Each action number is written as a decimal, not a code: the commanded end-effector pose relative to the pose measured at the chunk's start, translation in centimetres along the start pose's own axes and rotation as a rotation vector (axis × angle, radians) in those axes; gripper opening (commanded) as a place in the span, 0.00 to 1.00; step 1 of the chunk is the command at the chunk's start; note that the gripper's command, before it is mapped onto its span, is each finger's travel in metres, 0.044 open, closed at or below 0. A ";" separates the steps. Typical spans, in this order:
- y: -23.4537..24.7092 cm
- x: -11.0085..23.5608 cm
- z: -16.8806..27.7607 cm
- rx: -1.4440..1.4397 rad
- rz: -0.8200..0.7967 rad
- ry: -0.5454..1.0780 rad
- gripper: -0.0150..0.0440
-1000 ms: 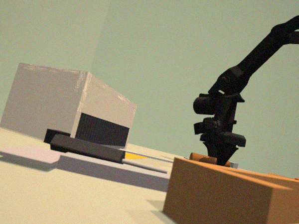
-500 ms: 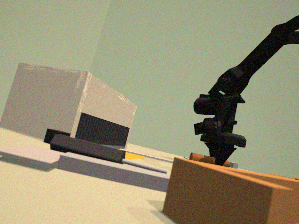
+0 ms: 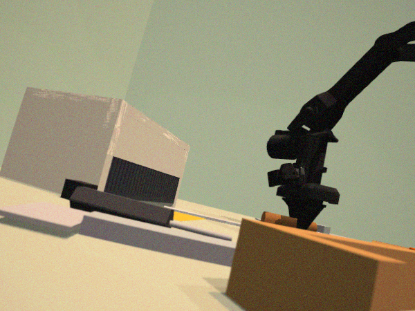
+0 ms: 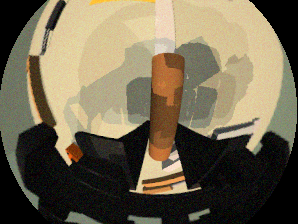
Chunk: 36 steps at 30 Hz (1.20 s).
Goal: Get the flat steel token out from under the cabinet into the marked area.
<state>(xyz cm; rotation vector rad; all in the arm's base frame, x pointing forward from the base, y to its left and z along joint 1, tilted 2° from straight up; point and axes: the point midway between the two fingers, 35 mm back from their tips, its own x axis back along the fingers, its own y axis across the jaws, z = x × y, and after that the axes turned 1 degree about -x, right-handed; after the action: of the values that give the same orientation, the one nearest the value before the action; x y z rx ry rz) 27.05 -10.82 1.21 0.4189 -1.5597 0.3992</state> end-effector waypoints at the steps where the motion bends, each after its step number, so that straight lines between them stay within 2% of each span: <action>1: -0.1 0.0 -0.8 0.000 0.003 0.000 0.25; 36: 0.0 0.1 -6.3 0.001 0.002 -0.003 0.25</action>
<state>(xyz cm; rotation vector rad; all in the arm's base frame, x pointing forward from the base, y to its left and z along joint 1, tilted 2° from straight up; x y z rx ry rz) 32.04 -7.88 1.44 0.4242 -1.5628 0.3999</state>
